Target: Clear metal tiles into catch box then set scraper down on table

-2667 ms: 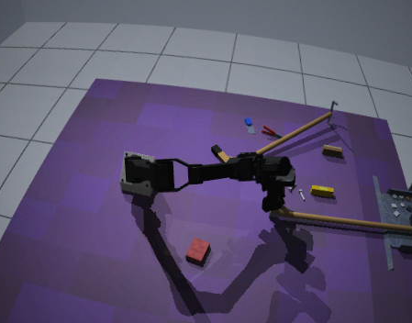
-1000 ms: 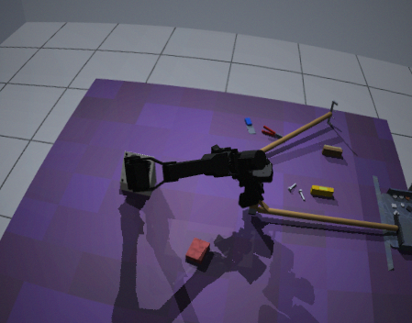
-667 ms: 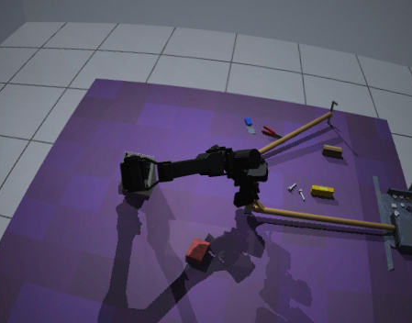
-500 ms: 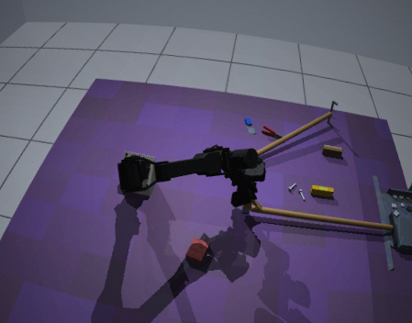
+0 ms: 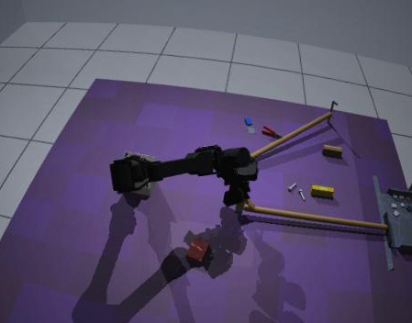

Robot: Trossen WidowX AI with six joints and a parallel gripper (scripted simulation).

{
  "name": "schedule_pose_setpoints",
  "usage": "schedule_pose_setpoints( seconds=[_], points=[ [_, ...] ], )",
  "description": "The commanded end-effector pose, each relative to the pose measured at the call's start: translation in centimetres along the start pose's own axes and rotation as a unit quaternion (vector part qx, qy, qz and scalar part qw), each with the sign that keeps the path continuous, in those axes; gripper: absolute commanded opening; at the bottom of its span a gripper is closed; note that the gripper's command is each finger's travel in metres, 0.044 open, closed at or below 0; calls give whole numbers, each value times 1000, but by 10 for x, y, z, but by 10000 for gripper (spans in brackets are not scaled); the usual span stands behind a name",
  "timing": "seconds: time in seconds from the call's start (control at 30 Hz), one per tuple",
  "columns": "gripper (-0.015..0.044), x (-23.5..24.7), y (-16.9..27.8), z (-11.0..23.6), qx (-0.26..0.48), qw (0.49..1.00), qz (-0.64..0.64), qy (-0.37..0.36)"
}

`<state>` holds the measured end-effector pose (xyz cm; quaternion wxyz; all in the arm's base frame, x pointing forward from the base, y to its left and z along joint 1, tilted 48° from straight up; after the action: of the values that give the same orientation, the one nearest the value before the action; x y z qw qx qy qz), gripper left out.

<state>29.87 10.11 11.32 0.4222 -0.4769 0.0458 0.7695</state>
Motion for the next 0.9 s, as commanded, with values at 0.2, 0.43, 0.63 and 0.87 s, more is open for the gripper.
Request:
schedule_pose_setpoints(
  seconds=[0.2, 0.43, 0.63, 0.87],
  points=[
    [0, 2, 14, 10, -4, 1000, -3, 1],
    [0, 3, 24, 15, -4, 1000, -3, 1],
    [0, 4, 33, 19, -4, 1000, -3, 1],
    [0, 5, 43, 24, -5, 1000, -3, 1]
  ],
)
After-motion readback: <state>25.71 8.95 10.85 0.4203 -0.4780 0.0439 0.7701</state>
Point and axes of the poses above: the point midway between the two fingers, 35 mm back from their tips, its own z axis back along the fingers, its own x axis across the jaws, y = z × x, the point moved 10 cm from there along z, back along the fingers, and after that the axes turned 5 degrees about z, right-handed, at the moved point
